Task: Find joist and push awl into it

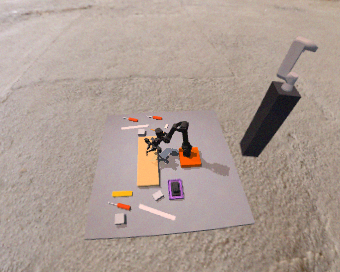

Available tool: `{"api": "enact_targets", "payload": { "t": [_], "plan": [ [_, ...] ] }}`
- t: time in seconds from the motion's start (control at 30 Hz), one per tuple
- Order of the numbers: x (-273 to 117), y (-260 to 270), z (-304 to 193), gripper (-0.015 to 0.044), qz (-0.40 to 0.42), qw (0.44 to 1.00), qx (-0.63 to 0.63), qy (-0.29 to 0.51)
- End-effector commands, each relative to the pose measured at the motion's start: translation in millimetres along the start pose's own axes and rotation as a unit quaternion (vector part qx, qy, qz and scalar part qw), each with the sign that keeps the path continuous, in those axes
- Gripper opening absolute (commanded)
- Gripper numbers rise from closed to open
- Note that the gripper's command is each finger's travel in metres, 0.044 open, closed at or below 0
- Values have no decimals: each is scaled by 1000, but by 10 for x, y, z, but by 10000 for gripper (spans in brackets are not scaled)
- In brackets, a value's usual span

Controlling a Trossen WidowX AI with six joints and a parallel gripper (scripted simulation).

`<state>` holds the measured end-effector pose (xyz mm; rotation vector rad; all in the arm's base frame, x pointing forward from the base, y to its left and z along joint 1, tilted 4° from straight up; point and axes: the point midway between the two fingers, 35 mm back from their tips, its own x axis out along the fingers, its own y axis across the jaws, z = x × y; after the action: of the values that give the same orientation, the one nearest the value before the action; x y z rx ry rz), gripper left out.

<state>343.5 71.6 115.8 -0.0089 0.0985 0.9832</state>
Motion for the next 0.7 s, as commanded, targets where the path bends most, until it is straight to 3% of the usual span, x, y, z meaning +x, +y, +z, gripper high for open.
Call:
{"api": "enact_targets", "payload": {
  "t": [0.0, 0.67],
  "plan": [
    [1, 10, -9, 0, 3, 1000, 1, -1],
    [9, 12, -109, 0, 3, 1000, 1, -1]
  ]
}}
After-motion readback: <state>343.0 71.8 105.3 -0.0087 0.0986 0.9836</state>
